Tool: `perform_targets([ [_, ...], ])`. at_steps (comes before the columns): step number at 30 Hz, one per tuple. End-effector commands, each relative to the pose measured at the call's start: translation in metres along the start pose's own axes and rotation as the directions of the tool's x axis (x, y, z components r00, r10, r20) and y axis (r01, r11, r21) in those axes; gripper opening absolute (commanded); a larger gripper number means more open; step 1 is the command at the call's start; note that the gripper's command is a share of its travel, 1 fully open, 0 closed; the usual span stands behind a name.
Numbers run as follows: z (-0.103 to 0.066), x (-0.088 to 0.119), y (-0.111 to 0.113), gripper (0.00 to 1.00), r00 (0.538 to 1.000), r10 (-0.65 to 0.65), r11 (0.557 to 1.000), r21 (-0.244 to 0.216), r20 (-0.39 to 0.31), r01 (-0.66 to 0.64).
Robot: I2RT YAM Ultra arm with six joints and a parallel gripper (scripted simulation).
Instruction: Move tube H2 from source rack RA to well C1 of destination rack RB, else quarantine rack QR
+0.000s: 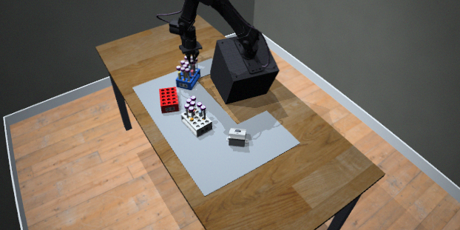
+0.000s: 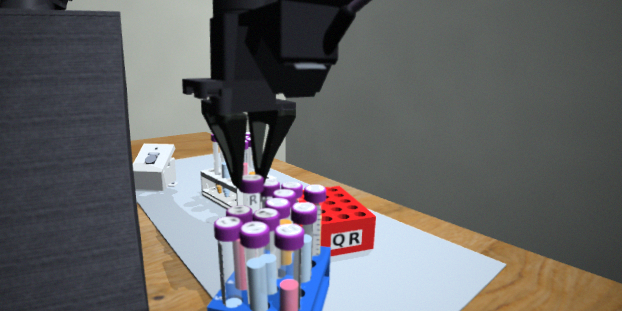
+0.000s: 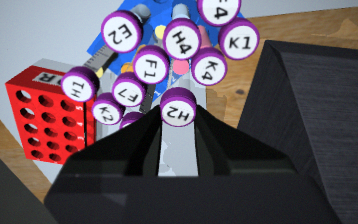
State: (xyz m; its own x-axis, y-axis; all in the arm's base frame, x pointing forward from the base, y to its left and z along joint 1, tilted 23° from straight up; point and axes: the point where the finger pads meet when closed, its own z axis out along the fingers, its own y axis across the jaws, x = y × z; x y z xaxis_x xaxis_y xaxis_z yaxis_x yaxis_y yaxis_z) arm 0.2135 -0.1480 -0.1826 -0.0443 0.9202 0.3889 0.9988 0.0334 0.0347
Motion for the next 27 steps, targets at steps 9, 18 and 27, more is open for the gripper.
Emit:
perform_targets([
  [9, -0.026, -0.015, 0.009, 0.00, 0.999, -0.006, 1.000, -0.016, 0.037, 0.007],
  [18, -0.033, -0.014, 0.008, 0.00, 0.999, -0.006, 1.000, -0.015, 0.037, 0.007],
  [27, -0.042, -0.016, 0.010, 0.00, 0.999, -0.006, 1.000, -0.015, 0.037, 0.007],
])
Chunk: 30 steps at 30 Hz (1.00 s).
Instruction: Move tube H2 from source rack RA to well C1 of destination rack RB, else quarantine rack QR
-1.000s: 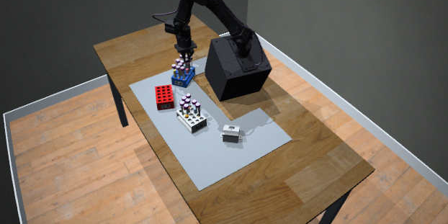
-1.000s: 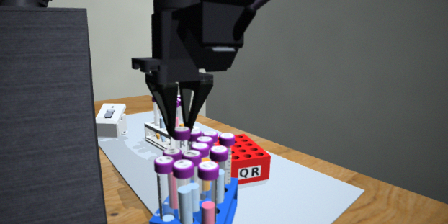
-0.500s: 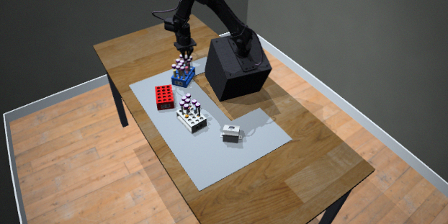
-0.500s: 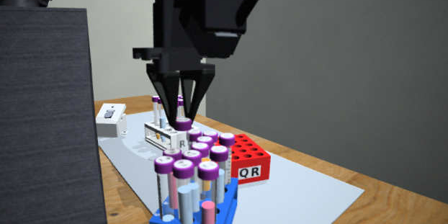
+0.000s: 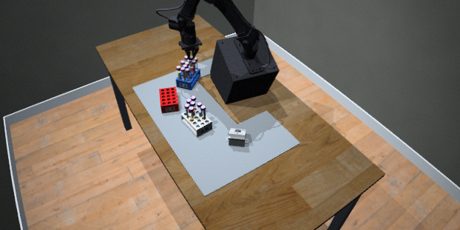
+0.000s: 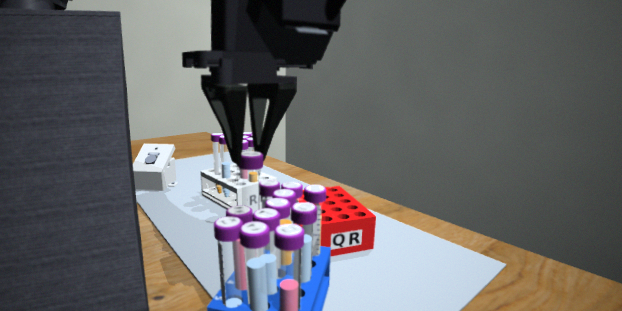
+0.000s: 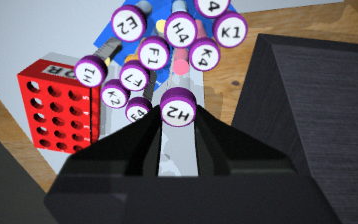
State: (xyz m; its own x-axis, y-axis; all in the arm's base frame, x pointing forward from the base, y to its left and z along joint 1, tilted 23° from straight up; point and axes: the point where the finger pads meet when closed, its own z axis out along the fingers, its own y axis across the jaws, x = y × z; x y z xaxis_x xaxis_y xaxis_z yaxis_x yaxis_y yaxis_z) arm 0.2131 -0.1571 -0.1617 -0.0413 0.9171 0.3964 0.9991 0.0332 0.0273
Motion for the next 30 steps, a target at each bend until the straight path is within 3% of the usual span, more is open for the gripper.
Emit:
perform_targets([
  [1, -0.020, -0.015, 0.010, 0.00, 0.999, -0.009, 1.000, -0.022, 0.045, 0.010],
  [8, -0.025, -0.014, 0.008, 0.00, 0.999, -0.009, 1.000, -0.022, 0.045, 0.010],
  [13, -0.022, 0.001, -0.006, 0.00, 1.000, 0.002, 1.000, 0.003, 0.012, -0.002],
  [30, -0.029, 0.008, -0.015, 0.00, 0.999, -0.005, 1.000, -0.011, 0.032, 0.005],
])
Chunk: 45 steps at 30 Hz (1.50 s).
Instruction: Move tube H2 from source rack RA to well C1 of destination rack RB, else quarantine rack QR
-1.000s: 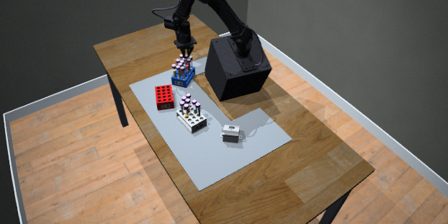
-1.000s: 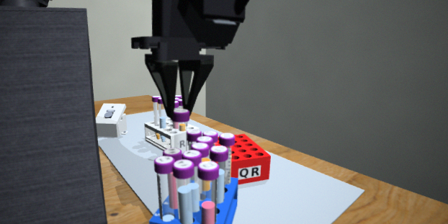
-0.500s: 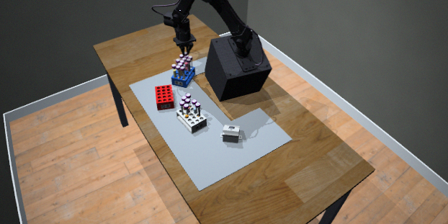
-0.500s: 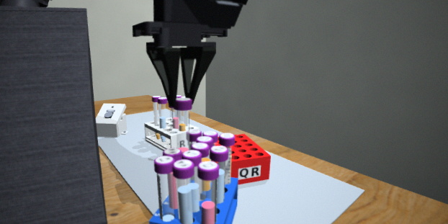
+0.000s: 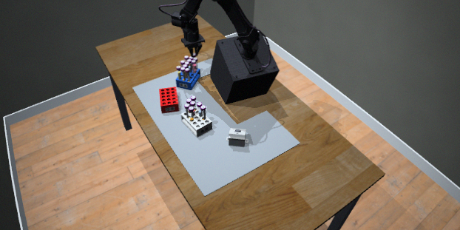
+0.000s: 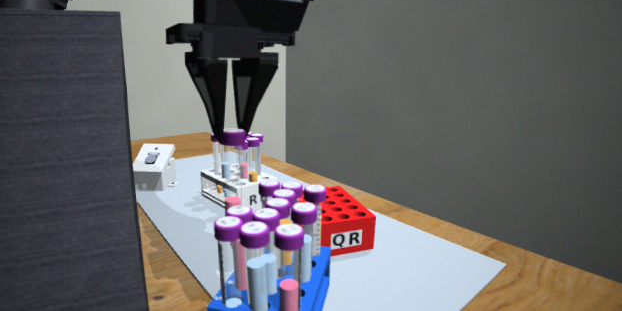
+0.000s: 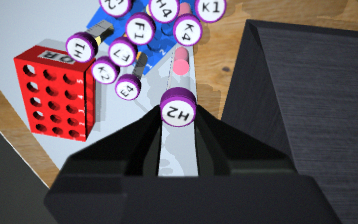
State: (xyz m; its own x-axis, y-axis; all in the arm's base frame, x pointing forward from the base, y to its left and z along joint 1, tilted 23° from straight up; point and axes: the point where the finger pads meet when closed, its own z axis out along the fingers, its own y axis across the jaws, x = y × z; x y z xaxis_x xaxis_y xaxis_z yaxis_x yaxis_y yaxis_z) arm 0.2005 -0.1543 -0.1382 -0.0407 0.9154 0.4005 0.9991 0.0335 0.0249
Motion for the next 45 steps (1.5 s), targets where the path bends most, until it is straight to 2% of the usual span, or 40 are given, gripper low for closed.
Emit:
perform_targets([
  [1, -0.008, -0.003, -0.004, 0.00, 0.999, -0.006, 1.000, -0.014, 0.037, 0.006],
  [16, -0.009, 0.012, -0.020, 0.00, 0.999, -0.005, 1.000, -0.013, 0.036, 0.006],
  [17, -0.007, 0.017, -0.015, 0.00, 0.999, -0.009, 1.000, -0.006, 0.035, 0.010],
  [20, -0.010, 0.021, 0.000, 0.00, 0.999, -0.014, 0.999, -0.030, 0.038, 0.016],
  [24, -0.007, 0.036, 0.004, 0.00, 1.000, -0.009, 1.000, -0.019, 0.022, 0.010],
  [31, -0.007, 0.049, 0.014, 0.00, 1.000, -0.006, 1.000, -0.012, 0.014, 0.007],
  [38, -0.014, 0.058, 0.044, 0.00, 0.999, -0.015, 0.999, -0.033, 0.032, 0.017],
  [45, -0.014, 0.070, 0.056, 0.00, 0.999, -0.016, 0.999, -0.034, 0.030, 0.017],
])
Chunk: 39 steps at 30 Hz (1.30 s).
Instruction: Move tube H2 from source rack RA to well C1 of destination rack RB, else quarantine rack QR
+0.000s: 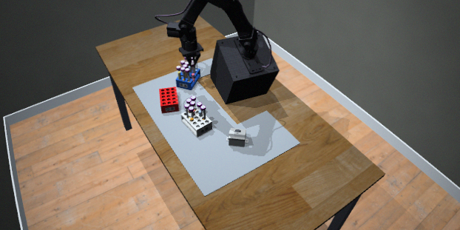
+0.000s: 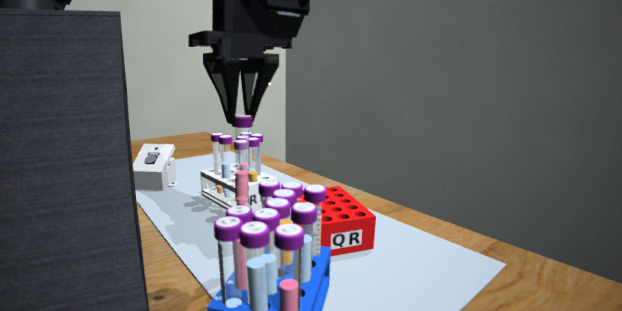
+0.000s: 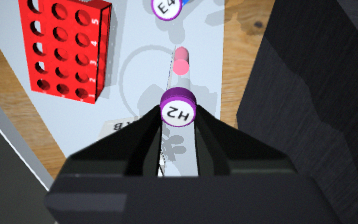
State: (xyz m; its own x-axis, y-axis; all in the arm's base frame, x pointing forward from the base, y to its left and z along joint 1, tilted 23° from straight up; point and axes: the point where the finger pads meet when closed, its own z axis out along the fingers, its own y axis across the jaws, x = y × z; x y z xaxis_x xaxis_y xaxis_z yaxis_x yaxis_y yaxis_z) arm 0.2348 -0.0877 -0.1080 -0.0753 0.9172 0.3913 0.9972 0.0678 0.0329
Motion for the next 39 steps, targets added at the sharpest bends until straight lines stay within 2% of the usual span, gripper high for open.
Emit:
perform_targets([
  [1, -0.014, 0.000, 0.021, 0.00, 1.000, 0.019, 0.999, -0.040, 0.020, -0.018],
  [13, -0.014, 0.028, 0.052, 0.00, 1.000, 0.018, 0.999, -0.041, 0.016, -0.018],
  [22, -0.014, 0.042, 0.066, 0.00, 1.000, 0.018, 0.999, -0.042, 0.015, -0.017],
  [24, -0.017, 0.035, 0.064, 0.00, 0.999, -0.044, 0.998, -0.043, 0.028, 0.046],
  [30, -0.017, 0.034, 0.064, 0.00, 0.970, -0.242, 0.969, -0.036, 0.037, 0.243],
  [32, -0.017, 0.034, 0.064, 0.00, 0.970, -0.242, 0.969, -0.036, 0.037, 0.243],
  [39, -0.017, 0.034, 0.064, 0.00, 0.887, -0.459, 0.887, -0.027, 0.044, 0.461],
])
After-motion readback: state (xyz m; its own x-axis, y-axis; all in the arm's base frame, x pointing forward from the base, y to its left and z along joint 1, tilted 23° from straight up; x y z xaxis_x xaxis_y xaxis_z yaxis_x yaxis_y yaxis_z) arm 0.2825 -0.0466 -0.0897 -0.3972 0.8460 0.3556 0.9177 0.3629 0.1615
